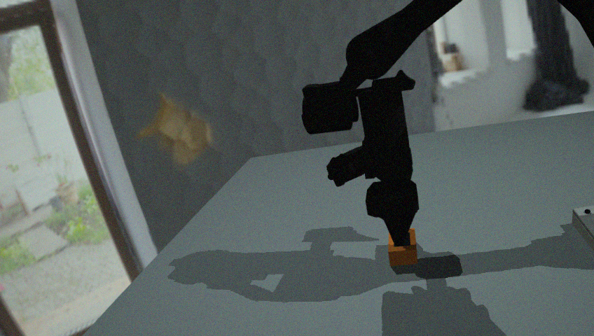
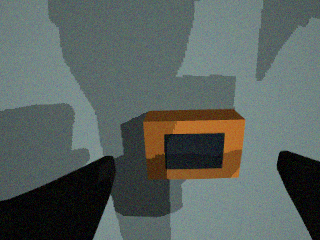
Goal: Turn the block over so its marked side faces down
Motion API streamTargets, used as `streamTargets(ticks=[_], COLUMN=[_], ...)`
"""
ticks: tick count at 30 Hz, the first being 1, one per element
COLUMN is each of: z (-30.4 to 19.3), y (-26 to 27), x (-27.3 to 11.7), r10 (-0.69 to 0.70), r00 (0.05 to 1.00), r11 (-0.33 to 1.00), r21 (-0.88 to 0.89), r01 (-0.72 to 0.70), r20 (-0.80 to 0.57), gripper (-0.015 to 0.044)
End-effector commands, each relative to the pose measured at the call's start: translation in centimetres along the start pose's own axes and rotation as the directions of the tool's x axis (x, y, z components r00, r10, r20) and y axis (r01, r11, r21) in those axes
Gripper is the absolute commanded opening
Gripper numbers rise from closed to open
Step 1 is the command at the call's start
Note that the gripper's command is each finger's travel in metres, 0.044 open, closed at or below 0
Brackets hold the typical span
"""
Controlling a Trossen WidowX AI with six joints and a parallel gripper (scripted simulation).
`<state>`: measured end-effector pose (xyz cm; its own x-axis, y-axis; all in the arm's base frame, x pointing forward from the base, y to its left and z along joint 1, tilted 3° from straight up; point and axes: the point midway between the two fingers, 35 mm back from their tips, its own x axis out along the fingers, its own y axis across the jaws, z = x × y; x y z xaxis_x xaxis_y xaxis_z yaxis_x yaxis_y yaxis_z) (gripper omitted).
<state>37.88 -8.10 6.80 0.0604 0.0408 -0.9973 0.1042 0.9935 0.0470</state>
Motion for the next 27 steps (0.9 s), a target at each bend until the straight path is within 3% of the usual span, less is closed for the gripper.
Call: streamTargets(ticks=[1,20,27], z=[-0.2,-0.2,-0.2], y=[0.0,0.0,0.0], x=[0.7,3.5,3.5], r10=[-0.003,-0.003,-0.003], r00=[1.000,1.000,1.000], r11=[1.000,1.000,1.000], r21=[0.004,0.004,0.004], r01=[0.003,0.003,0.003], r20=[-0.006,-0.006,-0.006], gripper=[0.0440,0.0440,0.0276])
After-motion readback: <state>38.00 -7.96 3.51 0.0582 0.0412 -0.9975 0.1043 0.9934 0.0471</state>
